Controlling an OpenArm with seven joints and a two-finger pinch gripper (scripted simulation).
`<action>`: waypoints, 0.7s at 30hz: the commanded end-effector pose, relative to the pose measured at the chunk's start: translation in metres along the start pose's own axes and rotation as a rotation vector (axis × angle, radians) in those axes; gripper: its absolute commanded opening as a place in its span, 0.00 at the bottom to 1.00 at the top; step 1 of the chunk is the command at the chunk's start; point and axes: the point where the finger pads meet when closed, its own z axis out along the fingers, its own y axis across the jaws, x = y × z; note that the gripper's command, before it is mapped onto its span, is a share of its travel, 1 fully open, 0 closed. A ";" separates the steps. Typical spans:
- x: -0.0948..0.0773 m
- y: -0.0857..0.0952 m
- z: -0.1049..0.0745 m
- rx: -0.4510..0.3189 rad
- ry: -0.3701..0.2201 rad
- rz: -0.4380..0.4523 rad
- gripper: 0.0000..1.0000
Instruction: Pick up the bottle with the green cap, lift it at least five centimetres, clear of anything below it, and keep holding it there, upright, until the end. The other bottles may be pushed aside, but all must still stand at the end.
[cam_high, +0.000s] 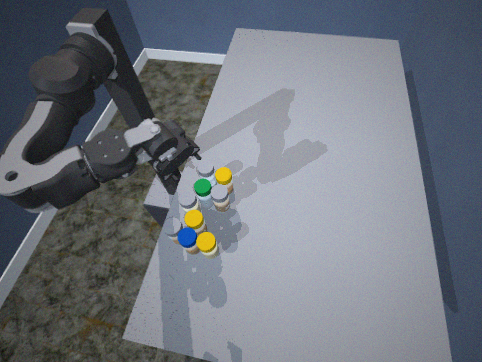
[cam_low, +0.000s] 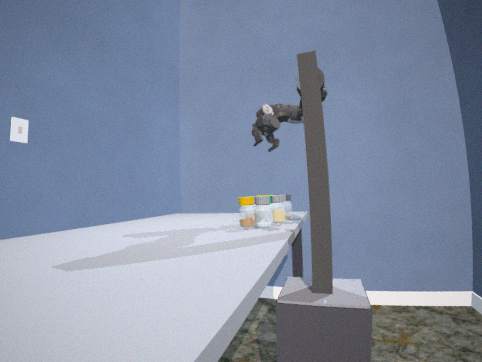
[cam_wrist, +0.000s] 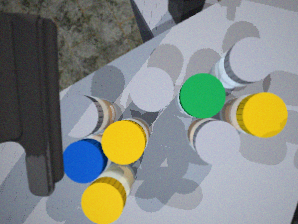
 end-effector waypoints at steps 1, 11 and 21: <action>-0.004 -0.005 0.005 0.040 -0.035 -0.015 0.45; 0.003 -0.015 0.024 0.134 -0.049 -0.078 0.45; 0.021 -0.031 0.058 0.270 -0.082 -0.243 0.45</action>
